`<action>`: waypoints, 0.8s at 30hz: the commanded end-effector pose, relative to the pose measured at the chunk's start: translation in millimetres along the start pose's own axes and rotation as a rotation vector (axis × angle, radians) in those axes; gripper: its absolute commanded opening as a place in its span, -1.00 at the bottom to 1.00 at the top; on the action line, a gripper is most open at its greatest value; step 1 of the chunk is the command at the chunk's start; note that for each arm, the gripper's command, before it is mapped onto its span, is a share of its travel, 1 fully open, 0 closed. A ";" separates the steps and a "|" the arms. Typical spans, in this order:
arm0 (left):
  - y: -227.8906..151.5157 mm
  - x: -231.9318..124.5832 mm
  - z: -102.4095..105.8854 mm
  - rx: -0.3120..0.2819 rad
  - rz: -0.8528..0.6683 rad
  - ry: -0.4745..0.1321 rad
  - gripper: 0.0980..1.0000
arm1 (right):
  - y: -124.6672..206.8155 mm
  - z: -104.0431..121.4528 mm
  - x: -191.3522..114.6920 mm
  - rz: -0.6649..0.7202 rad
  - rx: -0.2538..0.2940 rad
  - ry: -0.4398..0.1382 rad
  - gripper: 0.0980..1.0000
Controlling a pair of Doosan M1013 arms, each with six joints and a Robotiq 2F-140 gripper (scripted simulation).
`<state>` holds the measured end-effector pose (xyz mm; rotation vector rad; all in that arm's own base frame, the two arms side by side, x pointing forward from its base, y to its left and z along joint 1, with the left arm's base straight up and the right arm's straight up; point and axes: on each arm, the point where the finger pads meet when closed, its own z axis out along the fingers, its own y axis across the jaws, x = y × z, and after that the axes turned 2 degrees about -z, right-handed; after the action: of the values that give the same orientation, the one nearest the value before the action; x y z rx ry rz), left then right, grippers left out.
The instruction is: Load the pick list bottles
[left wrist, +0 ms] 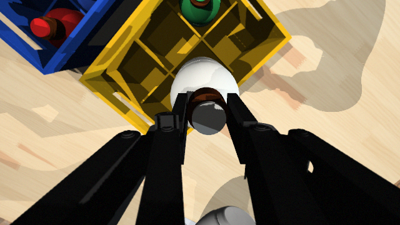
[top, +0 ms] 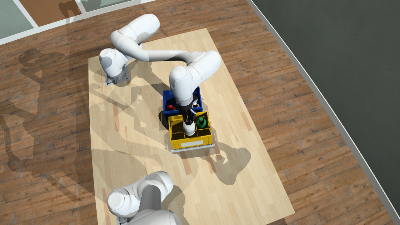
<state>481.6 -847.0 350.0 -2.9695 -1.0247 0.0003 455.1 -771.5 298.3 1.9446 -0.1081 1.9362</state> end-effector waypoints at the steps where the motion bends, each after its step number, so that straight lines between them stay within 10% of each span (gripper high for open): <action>1: -3.6 1.9 -1.6 -0.002 0.000 0.000 -1.00 | 0.4 0.1 1.4 -0.002 0.000 0.001 1.00; 24: -41.0 20.9 -1.5 -0.002 0.000 0.000 -1.00 | 0.4 0.1 1.4 -0.002 0.000 0.001 1.00</action>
<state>473.8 -807.9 350.1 -2.9691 -1.0246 0.0005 455.1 -771.5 298.3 1.9446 -0.1081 1.9362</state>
